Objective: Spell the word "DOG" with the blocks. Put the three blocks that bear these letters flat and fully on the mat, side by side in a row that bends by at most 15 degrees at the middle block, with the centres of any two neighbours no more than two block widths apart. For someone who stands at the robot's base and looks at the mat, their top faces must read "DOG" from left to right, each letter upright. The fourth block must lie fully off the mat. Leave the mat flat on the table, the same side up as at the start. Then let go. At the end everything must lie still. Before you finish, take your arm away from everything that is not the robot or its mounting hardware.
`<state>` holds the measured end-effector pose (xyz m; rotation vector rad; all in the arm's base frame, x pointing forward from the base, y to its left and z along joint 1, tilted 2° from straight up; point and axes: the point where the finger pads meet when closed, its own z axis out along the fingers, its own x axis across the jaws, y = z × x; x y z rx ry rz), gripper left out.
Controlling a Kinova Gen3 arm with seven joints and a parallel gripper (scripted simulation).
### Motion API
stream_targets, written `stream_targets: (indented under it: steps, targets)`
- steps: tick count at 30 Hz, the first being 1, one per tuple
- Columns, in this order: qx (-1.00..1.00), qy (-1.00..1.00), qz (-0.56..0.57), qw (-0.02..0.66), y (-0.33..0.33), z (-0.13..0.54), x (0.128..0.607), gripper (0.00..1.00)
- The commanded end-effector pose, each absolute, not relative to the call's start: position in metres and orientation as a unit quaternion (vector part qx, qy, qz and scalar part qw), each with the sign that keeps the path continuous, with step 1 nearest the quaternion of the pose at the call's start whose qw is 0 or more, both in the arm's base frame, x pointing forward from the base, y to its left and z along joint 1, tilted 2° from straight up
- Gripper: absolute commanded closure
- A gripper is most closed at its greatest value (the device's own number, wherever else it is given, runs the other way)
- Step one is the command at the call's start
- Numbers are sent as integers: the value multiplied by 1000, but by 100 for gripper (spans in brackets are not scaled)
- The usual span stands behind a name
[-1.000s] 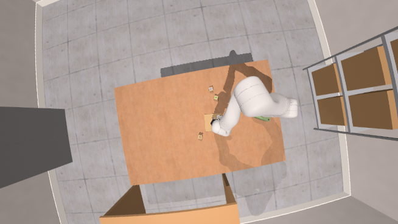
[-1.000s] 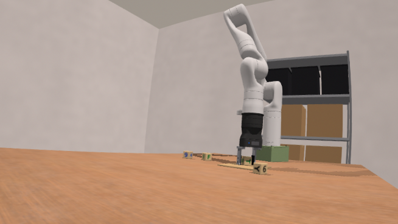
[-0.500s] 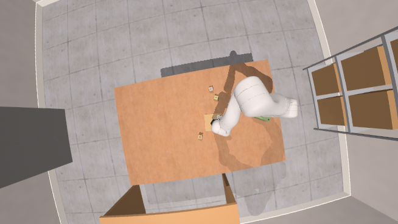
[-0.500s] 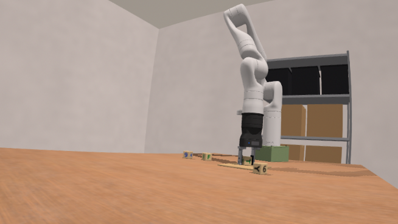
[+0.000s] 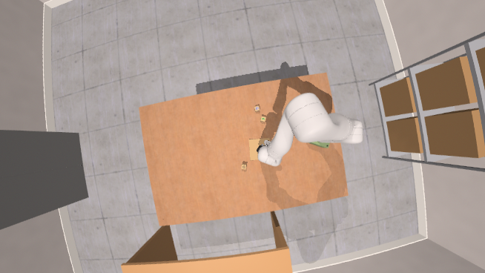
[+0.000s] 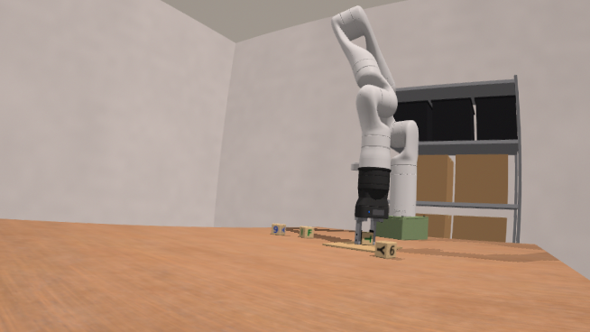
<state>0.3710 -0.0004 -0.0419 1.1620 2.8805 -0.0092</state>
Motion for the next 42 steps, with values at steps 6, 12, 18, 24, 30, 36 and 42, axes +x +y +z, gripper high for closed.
stream_targets:
  steps: [6,12,18,24,30,36,42]
  targets:
    - [374,927,-3,18,0,-41,372,43]
    - [374,927,-3,18,0,-41,372,43]
    - [374,927,-3,18,0,-41,372,43]
    - [374,927,-3,18,0,-41,372,43]
    - [374,927,-3,18,0,-38,371,43]
    - [374,927,-3,18,0,-16,371,43]
    - [374,927,-3,19,1,20,370,43]
